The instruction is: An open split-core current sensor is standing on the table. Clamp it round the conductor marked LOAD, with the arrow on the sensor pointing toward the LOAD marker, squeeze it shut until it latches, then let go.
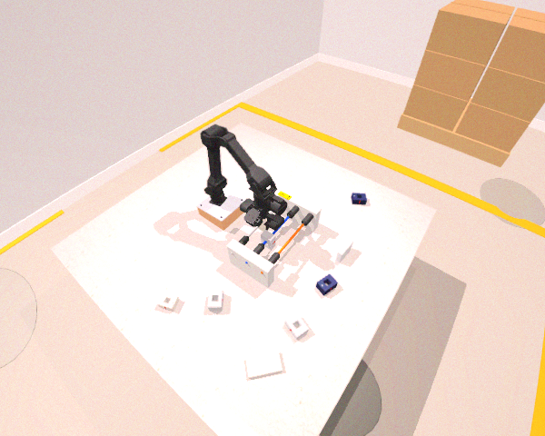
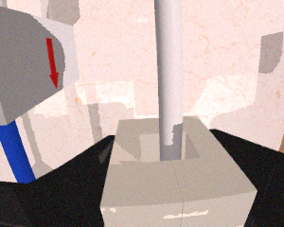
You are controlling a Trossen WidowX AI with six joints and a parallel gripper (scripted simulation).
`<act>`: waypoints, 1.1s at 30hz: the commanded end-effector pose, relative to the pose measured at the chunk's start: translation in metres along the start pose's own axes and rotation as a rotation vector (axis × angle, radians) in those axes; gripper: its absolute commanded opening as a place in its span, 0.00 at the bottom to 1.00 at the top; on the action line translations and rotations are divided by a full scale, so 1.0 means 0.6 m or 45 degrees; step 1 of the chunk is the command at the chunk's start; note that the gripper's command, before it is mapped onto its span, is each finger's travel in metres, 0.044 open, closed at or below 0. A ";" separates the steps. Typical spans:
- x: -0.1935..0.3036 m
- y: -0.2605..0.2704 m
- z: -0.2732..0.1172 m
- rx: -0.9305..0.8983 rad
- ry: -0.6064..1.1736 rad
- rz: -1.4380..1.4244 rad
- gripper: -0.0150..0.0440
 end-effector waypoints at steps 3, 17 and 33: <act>0.000 0.000 -0.001 0.000 0.000 0.000 0.71; 0.000 0.000 -0.001 0.000 0.000 0.000 0.71; 0.000 0.000 -0.001 0.000 0.000 0.000 1.00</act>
Point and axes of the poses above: the point midway between the two fingers, 35 mm back from their tips, its own z axis out along the fingers, its own y axis across the jaws, x = y × z, the point moved 8 cm from there along -z, back along the fingers, and after that the axes turned 11 degrees about -z, right-handed, at the moved point
